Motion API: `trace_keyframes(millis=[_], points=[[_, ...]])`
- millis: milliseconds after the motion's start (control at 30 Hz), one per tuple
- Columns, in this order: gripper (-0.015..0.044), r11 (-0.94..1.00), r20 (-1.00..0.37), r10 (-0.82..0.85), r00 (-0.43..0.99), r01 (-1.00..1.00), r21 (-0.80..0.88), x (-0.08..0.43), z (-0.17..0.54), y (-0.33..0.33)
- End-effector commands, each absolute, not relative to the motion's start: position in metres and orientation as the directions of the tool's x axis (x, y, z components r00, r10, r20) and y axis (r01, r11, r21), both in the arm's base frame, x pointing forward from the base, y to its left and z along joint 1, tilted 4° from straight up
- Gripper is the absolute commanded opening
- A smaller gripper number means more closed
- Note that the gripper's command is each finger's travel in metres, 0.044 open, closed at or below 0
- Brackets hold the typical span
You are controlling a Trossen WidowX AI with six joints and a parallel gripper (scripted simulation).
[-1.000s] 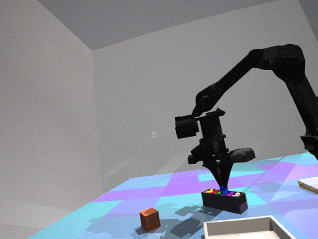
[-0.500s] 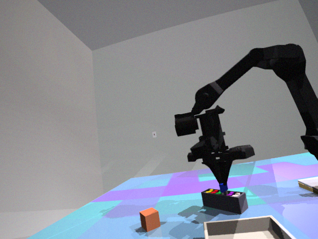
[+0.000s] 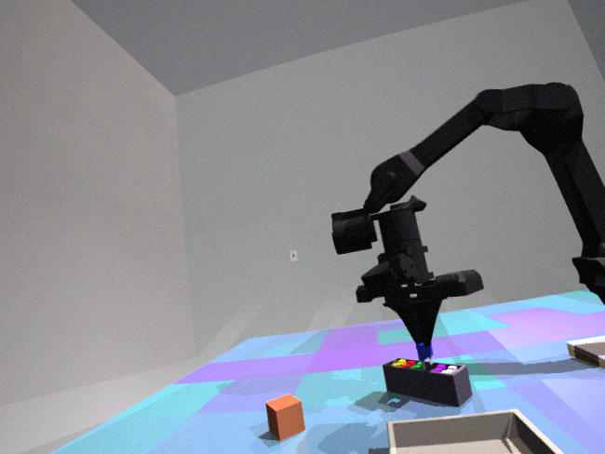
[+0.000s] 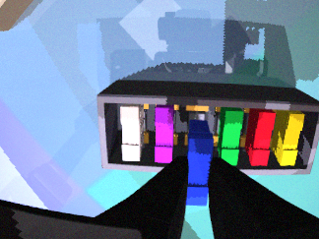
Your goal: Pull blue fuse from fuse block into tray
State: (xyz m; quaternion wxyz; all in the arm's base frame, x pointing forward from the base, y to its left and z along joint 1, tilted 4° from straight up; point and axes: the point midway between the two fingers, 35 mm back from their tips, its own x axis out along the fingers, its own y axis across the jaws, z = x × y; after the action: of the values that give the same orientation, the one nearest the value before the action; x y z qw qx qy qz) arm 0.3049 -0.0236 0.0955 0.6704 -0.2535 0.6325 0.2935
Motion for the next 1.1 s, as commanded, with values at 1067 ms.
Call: trace_keyframes(millis=[1067], points=[[0.0000,0.697,-0.997,0.072,0.033,-0.716,0.027,0.321,0.127,0.029]])
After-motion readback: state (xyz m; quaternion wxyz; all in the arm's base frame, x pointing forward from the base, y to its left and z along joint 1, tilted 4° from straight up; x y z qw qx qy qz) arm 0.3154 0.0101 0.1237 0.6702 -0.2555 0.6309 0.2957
